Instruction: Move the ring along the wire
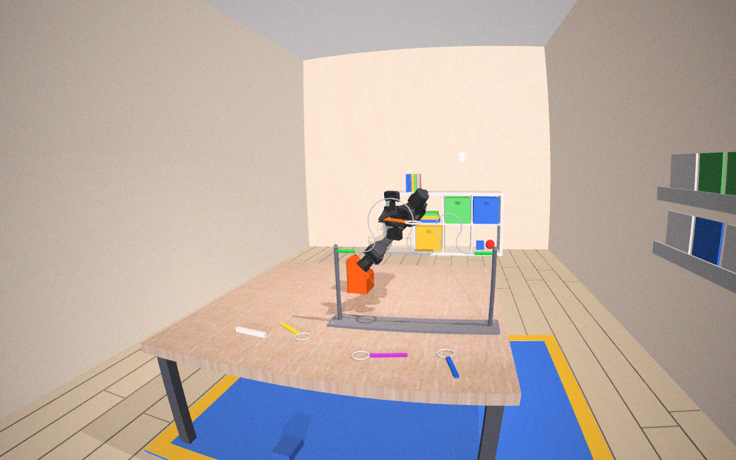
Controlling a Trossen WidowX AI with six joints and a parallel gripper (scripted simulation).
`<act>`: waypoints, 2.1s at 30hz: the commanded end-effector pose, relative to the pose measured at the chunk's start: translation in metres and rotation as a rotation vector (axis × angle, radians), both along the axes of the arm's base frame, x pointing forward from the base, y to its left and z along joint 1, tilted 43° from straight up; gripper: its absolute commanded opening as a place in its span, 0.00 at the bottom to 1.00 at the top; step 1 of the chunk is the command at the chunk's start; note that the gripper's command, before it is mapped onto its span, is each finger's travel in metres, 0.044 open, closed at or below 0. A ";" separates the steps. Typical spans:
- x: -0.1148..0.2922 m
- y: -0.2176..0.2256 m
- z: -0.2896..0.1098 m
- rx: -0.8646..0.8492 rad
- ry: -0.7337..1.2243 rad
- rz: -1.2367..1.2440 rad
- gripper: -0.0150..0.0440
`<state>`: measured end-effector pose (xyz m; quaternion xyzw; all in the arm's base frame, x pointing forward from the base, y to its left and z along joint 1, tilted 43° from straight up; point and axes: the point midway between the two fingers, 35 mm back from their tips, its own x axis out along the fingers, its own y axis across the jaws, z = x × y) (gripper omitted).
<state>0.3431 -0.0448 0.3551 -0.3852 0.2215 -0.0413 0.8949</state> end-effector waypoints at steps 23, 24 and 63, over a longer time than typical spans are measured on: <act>0.000 0.007 -0.006 0.331 0.010 0.017 0.00; 0.001 0.007 -0.006 0.344 0.011 0.017 0.00; 0.001 0.022 -0.011 0.829 0.029 0.044 0.00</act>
